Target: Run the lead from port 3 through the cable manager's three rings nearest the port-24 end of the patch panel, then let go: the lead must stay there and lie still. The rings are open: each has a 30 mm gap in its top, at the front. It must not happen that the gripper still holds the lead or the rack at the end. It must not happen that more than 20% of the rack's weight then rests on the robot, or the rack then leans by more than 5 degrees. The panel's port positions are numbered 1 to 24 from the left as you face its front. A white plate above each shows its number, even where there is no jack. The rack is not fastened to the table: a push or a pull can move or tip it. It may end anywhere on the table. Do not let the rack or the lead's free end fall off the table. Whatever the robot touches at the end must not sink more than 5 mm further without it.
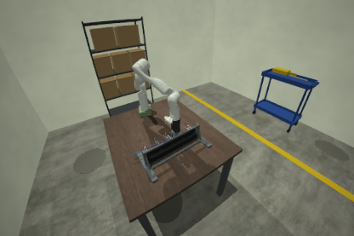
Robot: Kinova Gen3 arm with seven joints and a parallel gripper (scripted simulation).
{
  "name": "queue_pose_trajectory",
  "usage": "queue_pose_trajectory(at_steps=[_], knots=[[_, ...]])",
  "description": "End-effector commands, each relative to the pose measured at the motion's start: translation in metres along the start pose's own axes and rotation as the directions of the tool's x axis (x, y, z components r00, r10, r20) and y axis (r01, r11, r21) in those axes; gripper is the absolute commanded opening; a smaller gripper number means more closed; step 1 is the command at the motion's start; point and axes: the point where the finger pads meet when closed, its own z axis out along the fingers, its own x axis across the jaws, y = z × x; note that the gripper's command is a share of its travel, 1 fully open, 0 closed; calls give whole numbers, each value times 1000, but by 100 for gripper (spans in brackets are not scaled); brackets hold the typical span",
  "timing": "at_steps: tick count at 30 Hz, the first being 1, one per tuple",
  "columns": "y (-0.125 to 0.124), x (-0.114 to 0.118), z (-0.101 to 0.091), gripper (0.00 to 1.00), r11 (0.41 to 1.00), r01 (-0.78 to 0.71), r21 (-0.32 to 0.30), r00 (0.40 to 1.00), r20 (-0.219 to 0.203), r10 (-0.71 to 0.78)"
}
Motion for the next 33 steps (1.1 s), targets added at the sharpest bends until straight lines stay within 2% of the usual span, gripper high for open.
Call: queue_pose_trajectory(at_steps=[1, 33], knots=[[4, -6, 1, 0, 1000, 7, -5, 1000, -1, -7], [4, -12, 1, 0, 1000, 7, -5, 1000, -1, -7]])
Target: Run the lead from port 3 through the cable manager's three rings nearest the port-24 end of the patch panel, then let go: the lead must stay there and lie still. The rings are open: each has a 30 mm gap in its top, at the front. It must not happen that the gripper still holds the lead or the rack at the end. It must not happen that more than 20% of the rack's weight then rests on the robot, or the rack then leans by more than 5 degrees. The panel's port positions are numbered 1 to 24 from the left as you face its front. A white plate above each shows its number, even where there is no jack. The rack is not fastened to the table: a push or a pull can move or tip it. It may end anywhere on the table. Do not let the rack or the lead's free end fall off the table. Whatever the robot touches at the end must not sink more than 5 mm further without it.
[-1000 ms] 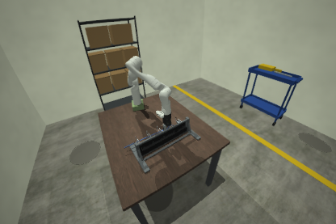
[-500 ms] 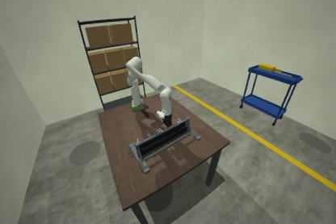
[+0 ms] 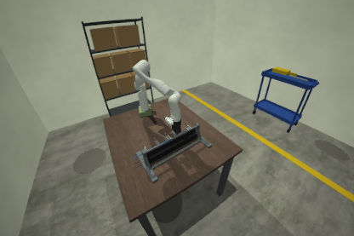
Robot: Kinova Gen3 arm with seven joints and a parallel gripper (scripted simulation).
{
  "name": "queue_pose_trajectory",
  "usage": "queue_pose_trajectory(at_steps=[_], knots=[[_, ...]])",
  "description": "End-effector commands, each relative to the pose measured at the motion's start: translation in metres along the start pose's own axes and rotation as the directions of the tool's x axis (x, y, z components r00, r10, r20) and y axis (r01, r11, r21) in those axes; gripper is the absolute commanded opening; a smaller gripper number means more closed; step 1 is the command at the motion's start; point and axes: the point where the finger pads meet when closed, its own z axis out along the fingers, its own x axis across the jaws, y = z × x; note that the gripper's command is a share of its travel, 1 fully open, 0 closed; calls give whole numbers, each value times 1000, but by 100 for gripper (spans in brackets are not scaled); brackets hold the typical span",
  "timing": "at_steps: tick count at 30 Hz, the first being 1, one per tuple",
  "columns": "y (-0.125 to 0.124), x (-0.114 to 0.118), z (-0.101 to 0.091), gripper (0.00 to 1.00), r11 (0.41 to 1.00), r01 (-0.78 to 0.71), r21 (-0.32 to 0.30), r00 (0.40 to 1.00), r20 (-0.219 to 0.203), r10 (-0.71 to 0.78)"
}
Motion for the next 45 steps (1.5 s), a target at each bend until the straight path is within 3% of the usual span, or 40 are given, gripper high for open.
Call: queue_pose_trajectory(at_steps=[1, 2, 45], knots=[[4, -1, -1, 0, 1000, 8, -5, 1000, 0, -8], [4, -1, -1, 67, 1000, 8, -5, 1000, 0, -8], [4, -1, -5, 67, 1000, 8, -5, 1000, 0, -8]])
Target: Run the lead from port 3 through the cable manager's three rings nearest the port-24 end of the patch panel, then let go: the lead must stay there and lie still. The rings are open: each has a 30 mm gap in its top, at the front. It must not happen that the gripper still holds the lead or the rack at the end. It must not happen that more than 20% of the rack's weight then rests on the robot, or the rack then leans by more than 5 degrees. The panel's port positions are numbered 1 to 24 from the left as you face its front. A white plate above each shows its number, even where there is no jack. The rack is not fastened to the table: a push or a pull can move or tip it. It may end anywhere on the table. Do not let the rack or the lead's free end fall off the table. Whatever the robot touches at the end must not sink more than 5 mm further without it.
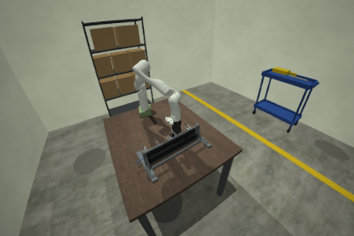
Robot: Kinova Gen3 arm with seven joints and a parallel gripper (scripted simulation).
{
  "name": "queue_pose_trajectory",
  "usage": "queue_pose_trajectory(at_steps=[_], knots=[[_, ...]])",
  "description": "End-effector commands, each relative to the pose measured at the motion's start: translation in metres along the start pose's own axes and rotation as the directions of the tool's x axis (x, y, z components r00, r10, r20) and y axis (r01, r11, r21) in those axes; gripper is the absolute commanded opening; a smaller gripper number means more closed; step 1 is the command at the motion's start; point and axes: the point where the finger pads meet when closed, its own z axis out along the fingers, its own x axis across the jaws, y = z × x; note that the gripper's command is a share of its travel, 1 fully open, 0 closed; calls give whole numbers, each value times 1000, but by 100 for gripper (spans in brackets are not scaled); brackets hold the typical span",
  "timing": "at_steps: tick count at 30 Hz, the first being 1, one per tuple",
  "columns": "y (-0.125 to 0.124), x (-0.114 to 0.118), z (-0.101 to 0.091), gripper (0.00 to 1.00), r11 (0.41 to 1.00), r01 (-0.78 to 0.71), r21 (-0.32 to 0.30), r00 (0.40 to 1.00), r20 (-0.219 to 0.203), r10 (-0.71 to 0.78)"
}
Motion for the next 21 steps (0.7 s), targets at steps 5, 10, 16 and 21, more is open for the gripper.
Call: queue_pose_trajectory(at_steps=[5, 10, 16, 21], knots=[[3, -1, -14, 67, 1000, 6, -4, 1000, 2, -6], [3, -1, -30, 67, 1000, 5, -4, 1000, 2, -5], [3, -1, -45, 67, 1000, 5, -4, 1000, 1, -5], [2, -1, -63, 67, 1000, 5, -4, 1000, 1, -5]])
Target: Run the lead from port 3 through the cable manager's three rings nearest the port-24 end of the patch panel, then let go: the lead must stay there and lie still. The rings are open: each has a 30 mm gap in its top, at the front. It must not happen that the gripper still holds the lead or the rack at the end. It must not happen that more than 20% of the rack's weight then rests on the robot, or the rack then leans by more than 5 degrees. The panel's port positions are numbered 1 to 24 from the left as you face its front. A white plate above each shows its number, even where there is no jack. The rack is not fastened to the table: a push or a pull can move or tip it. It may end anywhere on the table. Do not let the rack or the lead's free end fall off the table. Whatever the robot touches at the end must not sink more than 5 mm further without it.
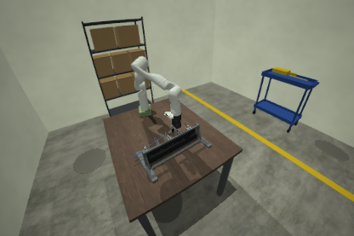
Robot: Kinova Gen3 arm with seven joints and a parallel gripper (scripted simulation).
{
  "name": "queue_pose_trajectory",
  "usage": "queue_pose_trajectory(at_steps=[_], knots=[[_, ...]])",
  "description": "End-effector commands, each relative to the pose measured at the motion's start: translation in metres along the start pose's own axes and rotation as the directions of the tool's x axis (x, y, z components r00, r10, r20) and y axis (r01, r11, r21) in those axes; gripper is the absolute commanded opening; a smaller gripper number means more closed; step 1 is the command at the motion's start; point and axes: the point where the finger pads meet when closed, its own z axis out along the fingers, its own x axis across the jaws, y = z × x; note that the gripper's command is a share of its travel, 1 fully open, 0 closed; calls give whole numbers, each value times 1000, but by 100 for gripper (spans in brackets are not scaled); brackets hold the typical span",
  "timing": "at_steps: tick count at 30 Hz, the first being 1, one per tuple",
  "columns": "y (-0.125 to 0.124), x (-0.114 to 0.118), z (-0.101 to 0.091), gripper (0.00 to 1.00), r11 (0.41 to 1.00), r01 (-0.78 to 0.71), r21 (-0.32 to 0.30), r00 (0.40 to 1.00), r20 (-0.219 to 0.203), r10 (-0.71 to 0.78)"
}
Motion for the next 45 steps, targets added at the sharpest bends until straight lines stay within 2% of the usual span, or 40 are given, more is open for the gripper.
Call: queue_pose_trajectory(at_steps=[1, 6, 20, 21, 45], knots=[[-1, -3, -18, 67, 1000, -1, -2, 1000, 12, 1], [-1, -3, -32, 67, 1000, -1, -2, 1000, 12, 1], [-1, -3, -42, 67, 1000, -1, -2, 1000, 11, 1], [-1, -3, -42, 0, 1000, -1, -2, 1000, 11, 1], [-1, -3, -42, 0, 1000, -1, -2, 1000, 11, 1]])
